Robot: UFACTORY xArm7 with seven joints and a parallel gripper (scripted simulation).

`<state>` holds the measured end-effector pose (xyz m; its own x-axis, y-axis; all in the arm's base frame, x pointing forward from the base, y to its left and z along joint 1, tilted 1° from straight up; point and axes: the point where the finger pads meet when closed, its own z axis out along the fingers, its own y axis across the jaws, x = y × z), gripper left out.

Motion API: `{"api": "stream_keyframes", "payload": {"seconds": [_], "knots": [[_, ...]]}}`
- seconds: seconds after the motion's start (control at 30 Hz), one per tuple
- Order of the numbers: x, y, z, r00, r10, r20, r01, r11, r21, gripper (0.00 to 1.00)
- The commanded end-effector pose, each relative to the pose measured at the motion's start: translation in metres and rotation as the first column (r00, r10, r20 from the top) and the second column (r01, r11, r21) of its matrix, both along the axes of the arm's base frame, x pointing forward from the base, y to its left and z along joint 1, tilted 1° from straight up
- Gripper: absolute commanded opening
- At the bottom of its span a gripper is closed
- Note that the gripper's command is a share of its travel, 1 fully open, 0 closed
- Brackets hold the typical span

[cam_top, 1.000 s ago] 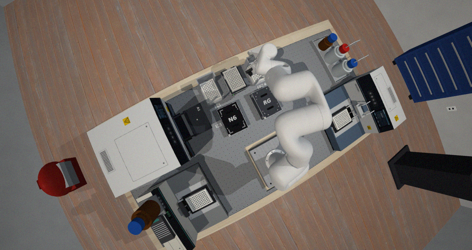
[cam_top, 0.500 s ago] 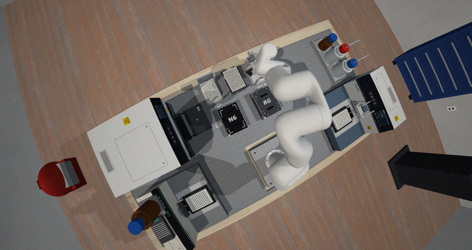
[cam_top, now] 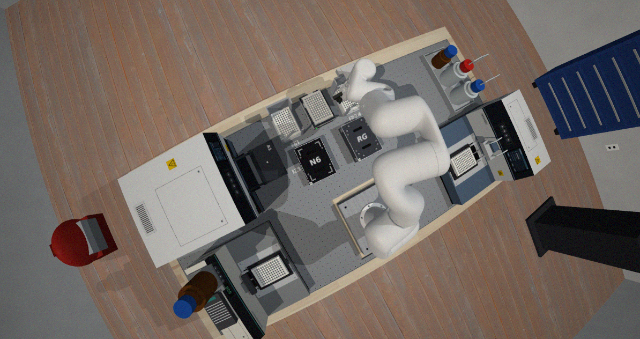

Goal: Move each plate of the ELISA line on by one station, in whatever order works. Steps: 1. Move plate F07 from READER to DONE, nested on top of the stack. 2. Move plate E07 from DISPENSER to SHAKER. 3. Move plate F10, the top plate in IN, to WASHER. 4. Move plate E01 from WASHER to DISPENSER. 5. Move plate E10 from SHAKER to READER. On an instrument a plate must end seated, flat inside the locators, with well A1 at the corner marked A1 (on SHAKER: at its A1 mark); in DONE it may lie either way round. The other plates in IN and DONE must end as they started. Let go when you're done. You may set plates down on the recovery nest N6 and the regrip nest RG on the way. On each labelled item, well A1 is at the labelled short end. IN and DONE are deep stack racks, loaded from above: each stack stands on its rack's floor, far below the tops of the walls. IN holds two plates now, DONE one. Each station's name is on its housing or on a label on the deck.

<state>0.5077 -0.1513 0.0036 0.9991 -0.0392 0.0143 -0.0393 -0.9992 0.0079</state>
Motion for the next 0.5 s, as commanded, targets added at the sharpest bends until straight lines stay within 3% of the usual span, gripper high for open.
{"api": "stream_keyframes", "payload": {"seconds": [0.0,0.47], "knots": [[0.002,-0.001,0.006,1.000,0.000,0.006,0.000,1.000,-0.002,1.00],[0.002,-0.001,0.022,1.000,0.000,0.006,0.000,1.000,-0.002,1.00]]}}
